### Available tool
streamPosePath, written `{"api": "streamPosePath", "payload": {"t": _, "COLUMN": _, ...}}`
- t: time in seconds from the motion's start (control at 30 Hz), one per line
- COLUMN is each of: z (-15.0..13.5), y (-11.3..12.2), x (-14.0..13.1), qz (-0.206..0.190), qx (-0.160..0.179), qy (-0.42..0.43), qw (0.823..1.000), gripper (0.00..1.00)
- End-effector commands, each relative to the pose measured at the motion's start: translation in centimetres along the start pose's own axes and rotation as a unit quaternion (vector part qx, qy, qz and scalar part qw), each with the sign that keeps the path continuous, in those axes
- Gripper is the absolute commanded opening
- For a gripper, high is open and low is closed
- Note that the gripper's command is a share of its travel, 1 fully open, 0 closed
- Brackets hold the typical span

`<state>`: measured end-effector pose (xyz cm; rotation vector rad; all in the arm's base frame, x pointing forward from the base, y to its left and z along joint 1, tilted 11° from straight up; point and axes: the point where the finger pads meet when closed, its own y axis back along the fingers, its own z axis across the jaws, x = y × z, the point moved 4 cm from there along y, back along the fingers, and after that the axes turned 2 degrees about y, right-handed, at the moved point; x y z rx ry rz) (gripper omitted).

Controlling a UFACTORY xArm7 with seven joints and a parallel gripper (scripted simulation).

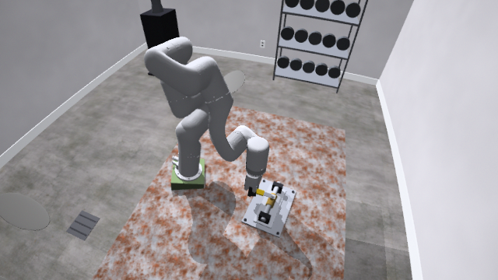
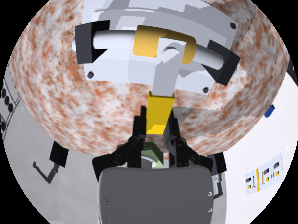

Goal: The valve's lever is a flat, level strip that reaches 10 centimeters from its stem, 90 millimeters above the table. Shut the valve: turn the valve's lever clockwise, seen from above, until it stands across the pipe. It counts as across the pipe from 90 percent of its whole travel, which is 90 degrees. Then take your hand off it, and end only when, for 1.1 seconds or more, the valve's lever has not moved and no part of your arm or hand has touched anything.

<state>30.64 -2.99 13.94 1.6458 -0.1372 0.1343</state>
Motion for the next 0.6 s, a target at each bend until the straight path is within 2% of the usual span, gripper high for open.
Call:
{"api": "streamPosePath", "payload": {"t": 0.0, "z": -0.11, "y": 0.09, "x": 0.11, "qz": 0.001, "qx": 0.000, "qy": -0.001, "qw": 1.000, "gripper": 0.00}}
{"api": "streamPosePath", "payload": {"t": 0.13, "z": -0.11, "y": 0.09, "x": 0.11, "qz": 0.001, "qx": 0.000, "qy": -0.001, "qw": 1.000, "gripper": 0.00}}
{"api": "streamPosePath", "payload": {"t": 0.17, "z": -0.11, "y": 0.09, "x": 0.11, "qz": 0.001, "qx": 0.000, "qy": -0.001, "qw": 1.000, "gripper": 0.68}}
{"api": "streamPosePath", "payload": {"t": 0.57, "z": -0.11, "y": 0.09, "x": 0.11, "qz": 0.001, "qx": 0.000, "qy": -0.001, "qw": 1.000, "gripper": 0.68}}
